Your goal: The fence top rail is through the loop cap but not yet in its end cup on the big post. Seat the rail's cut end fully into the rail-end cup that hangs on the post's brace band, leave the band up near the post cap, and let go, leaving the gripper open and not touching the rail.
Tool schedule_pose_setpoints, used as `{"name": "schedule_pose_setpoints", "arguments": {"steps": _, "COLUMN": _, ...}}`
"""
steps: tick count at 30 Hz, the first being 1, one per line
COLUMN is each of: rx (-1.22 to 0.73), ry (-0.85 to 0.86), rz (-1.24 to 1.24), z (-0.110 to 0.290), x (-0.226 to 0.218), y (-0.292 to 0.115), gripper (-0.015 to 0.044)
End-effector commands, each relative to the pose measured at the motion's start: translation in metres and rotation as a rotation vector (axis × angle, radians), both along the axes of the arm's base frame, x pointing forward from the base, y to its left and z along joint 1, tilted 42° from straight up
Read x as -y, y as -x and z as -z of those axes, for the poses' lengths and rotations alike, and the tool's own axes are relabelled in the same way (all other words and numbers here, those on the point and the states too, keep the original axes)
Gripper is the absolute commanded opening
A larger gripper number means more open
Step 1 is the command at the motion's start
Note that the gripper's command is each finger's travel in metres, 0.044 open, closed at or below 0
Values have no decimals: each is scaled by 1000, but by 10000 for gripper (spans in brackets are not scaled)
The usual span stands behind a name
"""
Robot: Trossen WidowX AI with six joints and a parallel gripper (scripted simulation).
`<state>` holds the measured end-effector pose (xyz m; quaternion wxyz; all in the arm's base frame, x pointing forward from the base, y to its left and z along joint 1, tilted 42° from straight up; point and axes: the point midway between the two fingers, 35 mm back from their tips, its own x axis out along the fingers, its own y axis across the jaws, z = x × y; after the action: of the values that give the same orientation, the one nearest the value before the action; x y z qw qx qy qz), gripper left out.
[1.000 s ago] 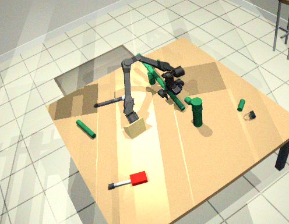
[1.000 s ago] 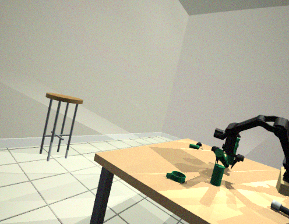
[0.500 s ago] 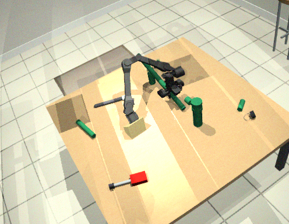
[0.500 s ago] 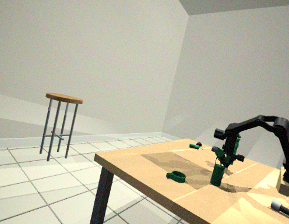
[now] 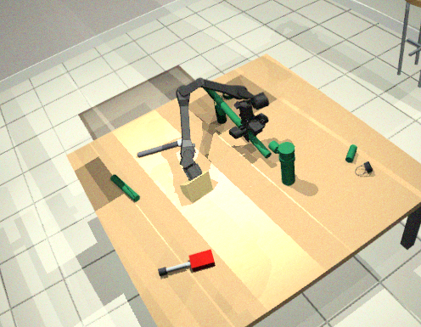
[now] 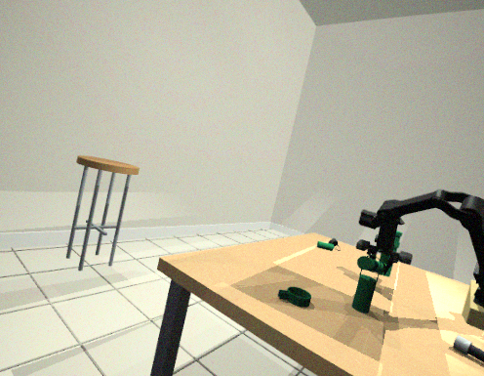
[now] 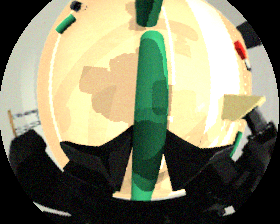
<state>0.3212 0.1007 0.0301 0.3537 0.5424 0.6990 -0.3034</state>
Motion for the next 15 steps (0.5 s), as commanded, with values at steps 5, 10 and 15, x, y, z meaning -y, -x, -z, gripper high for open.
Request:
{"name": "schedule_pose_setpoints", "arguments": {"steps": 5, "rx": 66, "ry": 195, "rz": 4, "z": -37, "x": 48, "y": -12, "gripper": 0}}
{"name": "schedule_pose_setpoints", "arguments": {"steps": 10, "rx": 66, "ry": 200, "rz": 4, "z": -38, "x": 49, "y": -12, "gripper": 0}}
{"name": "schedule_pose_setpoints", "arguments": {"steps": 15, "rx": 52, "ry": 179, "rz": 8, "z": -34, "x": 45, "y": -11, "gripper": 0}}
